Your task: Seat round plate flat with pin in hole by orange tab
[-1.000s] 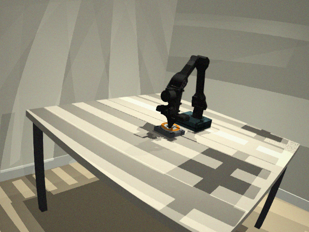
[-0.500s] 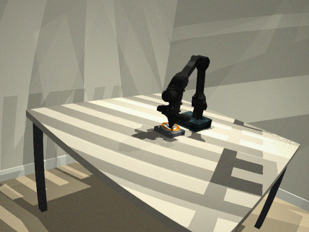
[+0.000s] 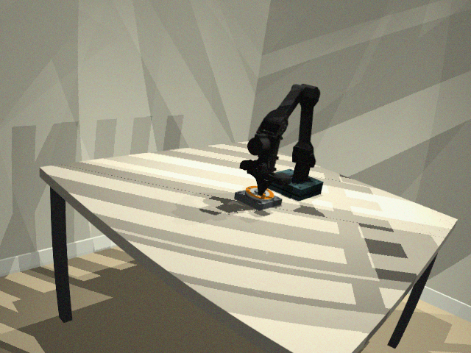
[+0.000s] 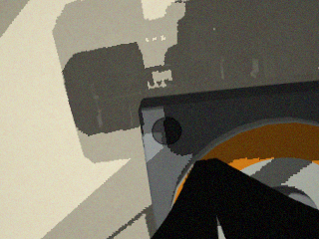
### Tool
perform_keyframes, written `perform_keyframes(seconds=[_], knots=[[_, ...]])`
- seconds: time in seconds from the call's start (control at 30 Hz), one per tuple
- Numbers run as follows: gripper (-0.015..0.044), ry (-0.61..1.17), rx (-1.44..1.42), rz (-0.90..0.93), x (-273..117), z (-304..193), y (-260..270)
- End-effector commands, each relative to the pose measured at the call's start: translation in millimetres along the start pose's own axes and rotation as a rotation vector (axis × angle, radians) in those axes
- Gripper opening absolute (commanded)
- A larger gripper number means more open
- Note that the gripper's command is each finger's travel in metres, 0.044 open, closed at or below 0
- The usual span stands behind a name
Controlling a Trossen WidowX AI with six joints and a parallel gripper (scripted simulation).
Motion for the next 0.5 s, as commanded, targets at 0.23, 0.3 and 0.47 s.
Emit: perform_keyframes(seconds=[0.23, 0.3, 0.47], knots=[[0.0000, 0.014, -0.008, 0.017, 2.4, -4.1, 7.4], [0.0000, 0.014, -0.008, 0.017, 2.4, -4.3, 7.9], [0.0000, 0.014, -0.008, 0.017, 2.4, -5.4, 9.2]])
Point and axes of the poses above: the point midway between the two fingers, 35 mm back from their tips, its own x axis out along the fingers, its own y axis across the jaws, z = x × y, the point moved 8 cm from there along -x, back along the fingers, and after that the axes turned 13 degrees about -x, right-handed, at the moved point
